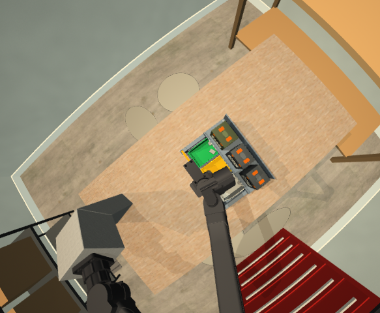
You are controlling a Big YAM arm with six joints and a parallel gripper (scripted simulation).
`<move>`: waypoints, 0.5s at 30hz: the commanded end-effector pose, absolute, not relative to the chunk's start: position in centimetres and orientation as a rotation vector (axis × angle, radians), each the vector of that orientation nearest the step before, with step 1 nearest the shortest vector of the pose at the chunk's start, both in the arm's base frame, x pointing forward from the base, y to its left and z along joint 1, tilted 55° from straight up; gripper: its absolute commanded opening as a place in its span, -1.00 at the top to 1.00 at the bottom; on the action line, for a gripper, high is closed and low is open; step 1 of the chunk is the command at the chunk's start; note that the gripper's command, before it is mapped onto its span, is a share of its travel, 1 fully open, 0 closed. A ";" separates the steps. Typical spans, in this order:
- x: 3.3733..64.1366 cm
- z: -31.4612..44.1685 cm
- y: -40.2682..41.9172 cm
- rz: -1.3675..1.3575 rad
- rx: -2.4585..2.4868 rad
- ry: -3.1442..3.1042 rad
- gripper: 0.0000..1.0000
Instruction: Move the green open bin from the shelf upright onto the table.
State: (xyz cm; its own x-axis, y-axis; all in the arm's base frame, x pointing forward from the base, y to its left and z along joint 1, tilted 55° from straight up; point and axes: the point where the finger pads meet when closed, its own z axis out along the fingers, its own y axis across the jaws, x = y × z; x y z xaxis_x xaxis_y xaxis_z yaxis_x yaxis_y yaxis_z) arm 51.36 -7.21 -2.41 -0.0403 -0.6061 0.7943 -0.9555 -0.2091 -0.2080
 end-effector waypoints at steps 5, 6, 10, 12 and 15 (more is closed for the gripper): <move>51.7 -2.8 -6.6 1.146 1.848 -1.623 1.00; 51.7 -2.8 -6.6 1.146 1.848 -1.623 1.00; 51.7 -2.8 -6.7 1.160 1.825 -1.662 1.00; 51.7 -2.9 -6.8 1.164 1.818 -1.673 1.00; 51.6 -2.9 -7.0 1.173 1.797 -1.706 1.00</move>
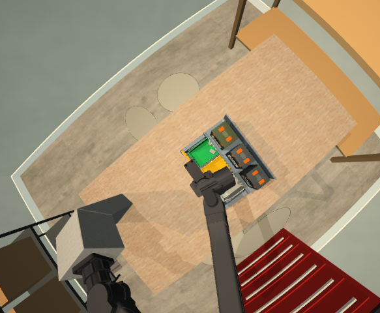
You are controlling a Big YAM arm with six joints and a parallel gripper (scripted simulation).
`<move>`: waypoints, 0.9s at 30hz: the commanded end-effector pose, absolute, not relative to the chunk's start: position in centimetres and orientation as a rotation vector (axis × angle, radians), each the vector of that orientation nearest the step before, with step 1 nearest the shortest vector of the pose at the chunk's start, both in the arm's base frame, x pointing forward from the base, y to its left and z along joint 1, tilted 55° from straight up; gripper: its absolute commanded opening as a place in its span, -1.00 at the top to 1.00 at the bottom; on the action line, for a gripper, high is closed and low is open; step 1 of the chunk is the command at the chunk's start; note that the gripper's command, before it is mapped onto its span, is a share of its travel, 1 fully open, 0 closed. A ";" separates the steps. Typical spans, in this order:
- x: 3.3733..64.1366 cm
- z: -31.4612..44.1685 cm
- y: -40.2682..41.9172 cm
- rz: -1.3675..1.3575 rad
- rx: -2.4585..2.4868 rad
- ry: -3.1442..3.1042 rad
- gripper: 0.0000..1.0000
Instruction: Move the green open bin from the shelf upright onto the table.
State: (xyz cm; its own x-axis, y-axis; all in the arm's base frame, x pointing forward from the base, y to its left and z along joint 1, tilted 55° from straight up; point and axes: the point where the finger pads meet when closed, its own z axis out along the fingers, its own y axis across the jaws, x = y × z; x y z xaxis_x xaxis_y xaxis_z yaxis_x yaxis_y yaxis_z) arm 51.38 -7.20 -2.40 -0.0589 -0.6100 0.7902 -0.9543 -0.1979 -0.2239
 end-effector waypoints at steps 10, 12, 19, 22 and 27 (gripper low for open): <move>51.6 -3.2 -7.8 1.299 1.500 -2.110 1.00; 51.8 -3.1 -8.4 1.343 1.370 -2.245 1.00; 51.9 -3.4 -8.7 1.440 1.063 -2.534 1.00; 52.0 -3.6 -8.9 1.483 0.901 -2.667 1.00; 52.1 -3.9 -9.4 1.538 0.597 -2.871 1.00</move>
